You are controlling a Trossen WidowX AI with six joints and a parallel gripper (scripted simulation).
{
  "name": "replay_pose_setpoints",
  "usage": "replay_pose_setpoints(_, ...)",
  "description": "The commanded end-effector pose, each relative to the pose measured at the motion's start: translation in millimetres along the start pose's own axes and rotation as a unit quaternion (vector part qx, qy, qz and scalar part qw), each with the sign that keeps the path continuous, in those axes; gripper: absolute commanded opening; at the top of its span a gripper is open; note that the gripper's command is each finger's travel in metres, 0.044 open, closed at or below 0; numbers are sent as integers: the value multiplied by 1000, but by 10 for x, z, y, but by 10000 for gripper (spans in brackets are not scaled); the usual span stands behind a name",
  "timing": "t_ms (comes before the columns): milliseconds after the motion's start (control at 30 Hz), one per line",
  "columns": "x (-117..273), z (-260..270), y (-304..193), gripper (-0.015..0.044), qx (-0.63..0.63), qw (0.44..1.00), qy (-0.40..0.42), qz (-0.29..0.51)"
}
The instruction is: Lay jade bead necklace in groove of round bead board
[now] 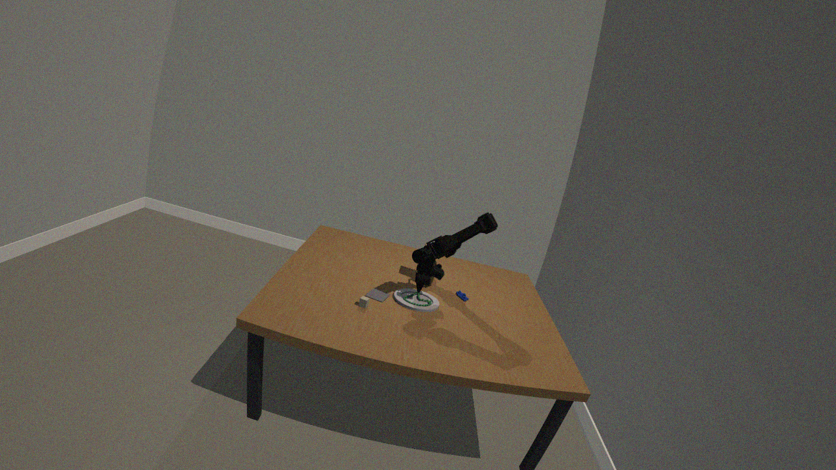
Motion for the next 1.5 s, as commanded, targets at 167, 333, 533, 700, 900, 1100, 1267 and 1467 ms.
replay_pose_setpoints(167,-81,14,-5,0,-4,1000,1,-3)
replay_pose_setpoints(333,-81,14,-5,0,-4,1000,1,-3)
replay_pose_setpoints(533,-81,14,-5,0,-4,1000,1,-3)
replay_pose_setpoints(700,-81,14,-5,0,-4,1000,1,-3)
replay_pose_setpoints(900,-50,-4,-3,105,0,1000,-4,1)
replay_pose_setpoints(1100,-50,-4,-3,263,0,1000,-4,1)
replay_pose_setpoints(1267,-2,-1,-5,394,-1,1000,-3,0)
replay_pose_setpoints(1467,146,12,-8,440,-4,1000,1,-2)
Point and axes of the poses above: the point midway between the two fingers, 35 mm back from their tips, its own x axis back along the fingers, its own z axis across the jaws, y = z × x, the point moved 8 cm from there along x, back along the fingers, and after that the axes turned 2 degrees about x, right-handed, at the moved point
